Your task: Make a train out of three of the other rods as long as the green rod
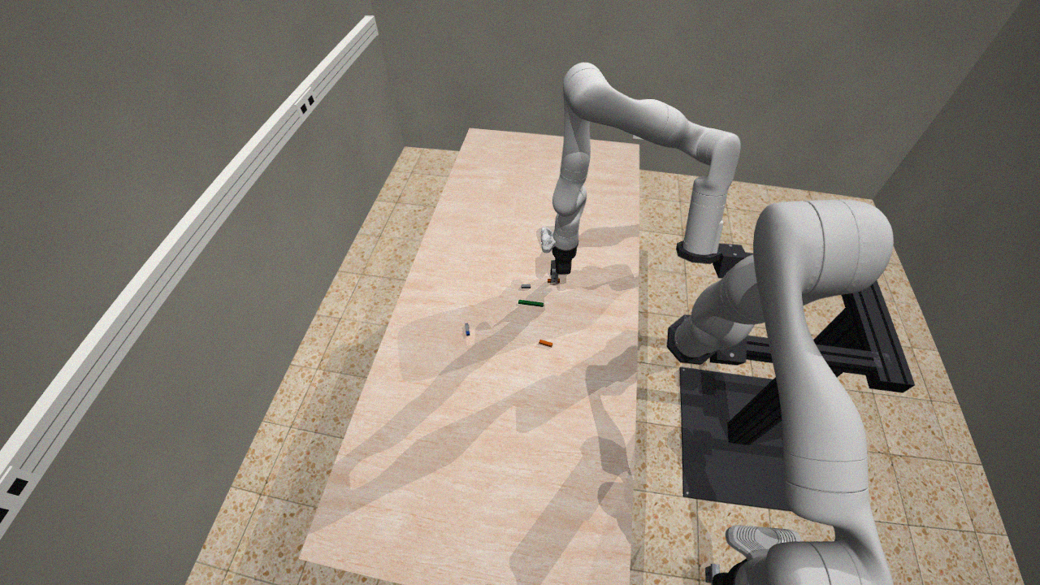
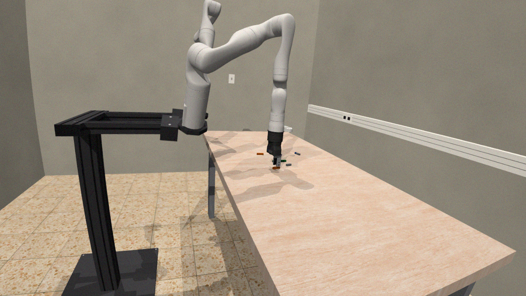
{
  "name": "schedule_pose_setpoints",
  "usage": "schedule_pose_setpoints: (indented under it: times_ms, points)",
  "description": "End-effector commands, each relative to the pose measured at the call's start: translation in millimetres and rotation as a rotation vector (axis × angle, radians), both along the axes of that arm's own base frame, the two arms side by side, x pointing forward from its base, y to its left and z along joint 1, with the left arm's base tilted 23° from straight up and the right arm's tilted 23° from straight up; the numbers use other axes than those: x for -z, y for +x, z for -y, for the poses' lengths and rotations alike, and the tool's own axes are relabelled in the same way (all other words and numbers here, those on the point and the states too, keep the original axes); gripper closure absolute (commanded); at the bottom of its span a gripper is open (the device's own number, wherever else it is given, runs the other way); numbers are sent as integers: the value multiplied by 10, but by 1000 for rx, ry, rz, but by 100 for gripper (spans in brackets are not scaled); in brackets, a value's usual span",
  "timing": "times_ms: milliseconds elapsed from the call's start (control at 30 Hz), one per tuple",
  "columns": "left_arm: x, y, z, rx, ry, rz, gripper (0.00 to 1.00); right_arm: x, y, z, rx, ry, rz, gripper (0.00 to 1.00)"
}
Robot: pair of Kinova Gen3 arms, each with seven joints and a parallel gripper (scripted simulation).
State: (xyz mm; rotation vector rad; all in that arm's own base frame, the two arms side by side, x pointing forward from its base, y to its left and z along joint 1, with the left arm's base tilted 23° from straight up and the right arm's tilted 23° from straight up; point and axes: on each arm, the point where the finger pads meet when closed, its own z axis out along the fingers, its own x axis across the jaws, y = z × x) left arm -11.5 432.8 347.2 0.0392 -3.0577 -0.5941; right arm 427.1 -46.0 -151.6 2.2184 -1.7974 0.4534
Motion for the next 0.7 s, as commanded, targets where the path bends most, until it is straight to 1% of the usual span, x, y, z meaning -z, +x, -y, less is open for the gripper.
schedule_pose_setpoints:
  times_ms: [0, 233, 667]
  points:
    - [-8, -1, -1, 0, 2, 0, 0, -4, 6, -5, -1, 1, 1, 46]
    - [-8, -1, -1, 0, 2, 0, 0, 8, 7, 0, -1, 1, 1, 46]
    - [-8, -1, -1, 0, 2, 0, 0, 92, 14, 35, -1, 1, 1, 46]
